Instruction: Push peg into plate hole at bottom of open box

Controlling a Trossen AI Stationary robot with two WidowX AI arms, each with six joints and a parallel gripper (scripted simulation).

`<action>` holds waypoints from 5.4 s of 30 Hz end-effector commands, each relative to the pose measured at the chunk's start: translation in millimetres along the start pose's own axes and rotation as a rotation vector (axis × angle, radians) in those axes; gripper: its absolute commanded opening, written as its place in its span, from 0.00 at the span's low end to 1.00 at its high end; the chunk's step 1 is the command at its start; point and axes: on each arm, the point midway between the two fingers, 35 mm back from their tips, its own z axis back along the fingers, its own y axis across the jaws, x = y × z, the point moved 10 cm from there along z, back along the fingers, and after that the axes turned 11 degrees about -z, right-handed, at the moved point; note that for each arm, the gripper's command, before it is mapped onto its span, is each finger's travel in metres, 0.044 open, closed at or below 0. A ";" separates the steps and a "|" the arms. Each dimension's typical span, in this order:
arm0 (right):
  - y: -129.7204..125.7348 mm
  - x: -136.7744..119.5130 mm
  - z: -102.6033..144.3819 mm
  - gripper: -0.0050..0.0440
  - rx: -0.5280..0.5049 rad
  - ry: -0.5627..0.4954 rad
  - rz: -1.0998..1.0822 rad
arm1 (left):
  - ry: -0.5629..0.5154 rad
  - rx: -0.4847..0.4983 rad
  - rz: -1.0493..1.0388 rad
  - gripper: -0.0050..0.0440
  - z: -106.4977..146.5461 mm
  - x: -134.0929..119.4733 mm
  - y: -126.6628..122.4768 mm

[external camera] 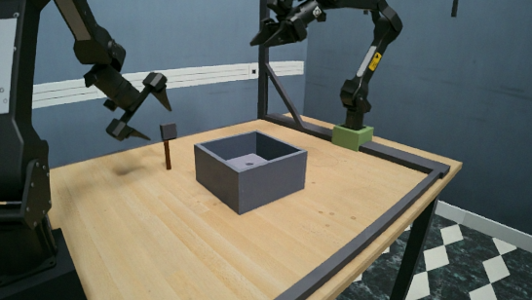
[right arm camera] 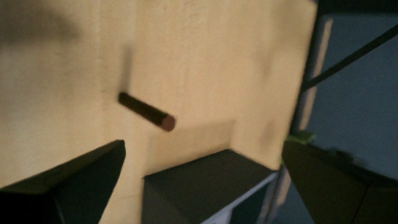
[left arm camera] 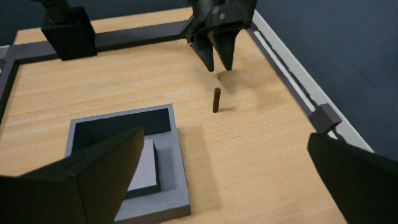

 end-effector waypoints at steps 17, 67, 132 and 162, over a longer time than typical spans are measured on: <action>-72.6 -29.6 -4.1 1.00 0.442 0.066 -0.805 | -0.024 0.005 0.003 1.00 5.7 4.8 0.8; -43.8 22.4 -21.6 0.45 0.114 0.436 -1.838 | -0.024 0.005 0.003 1.00 5.7 4.8 0.8; -65.4 17.3 -23.3 0.16 0.114 0.428 -1.871 | -0.024 0.005 0.003 1.00 5.7 4.8 0.8; -195.8 -174.5 -64.7 0.16 0.086 0.446 -1.856 | 0.040 0.249 0.160 1.00 133.4 -81.1 11.2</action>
